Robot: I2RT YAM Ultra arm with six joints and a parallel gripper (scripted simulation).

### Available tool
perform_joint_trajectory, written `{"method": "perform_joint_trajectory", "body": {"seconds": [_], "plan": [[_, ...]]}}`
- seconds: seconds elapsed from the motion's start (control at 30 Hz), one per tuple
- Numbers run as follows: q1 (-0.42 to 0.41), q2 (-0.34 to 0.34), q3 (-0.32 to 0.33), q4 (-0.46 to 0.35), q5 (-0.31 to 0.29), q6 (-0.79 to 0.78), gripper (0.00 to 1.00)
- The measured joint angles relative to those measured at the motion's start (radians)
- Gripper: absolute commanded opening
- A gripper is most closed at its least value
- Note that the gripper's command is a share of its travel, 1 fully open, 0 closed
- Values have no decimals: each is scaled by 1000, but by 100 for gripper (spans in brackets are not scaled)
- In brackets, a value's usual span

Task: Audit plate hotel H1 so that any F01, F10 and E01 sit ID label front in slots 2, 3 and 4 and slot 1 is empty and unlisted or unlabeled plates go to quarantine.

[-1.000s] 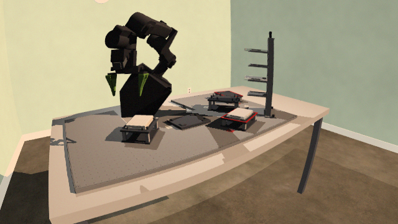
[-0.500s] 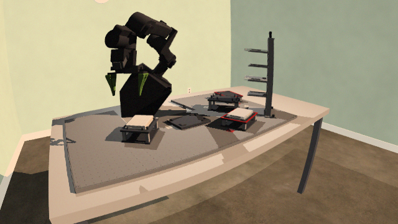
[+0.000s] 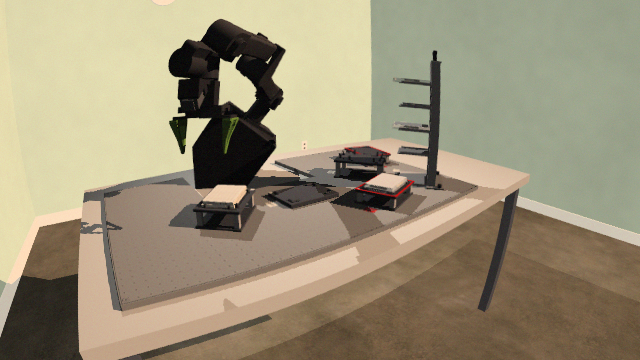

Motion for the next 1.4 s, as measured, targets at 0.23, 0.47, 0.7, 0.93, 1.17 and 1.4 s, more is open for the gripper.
{"method": "perform_joint_trajectory", "body": {"seconds": [0.23,0.47,0.7,0.93,1.17,1.4], "plan": [[0,0,0,0,0,0,100],[0,0,0,0,0,0,100],[-6,-30,-50,0,2,-26,100],[-85,-326,-492,-2,19,-77,100],[-93,-460,-739,60,23,-101,100],[-94,-524,-888,121,29,-116,100]]}}
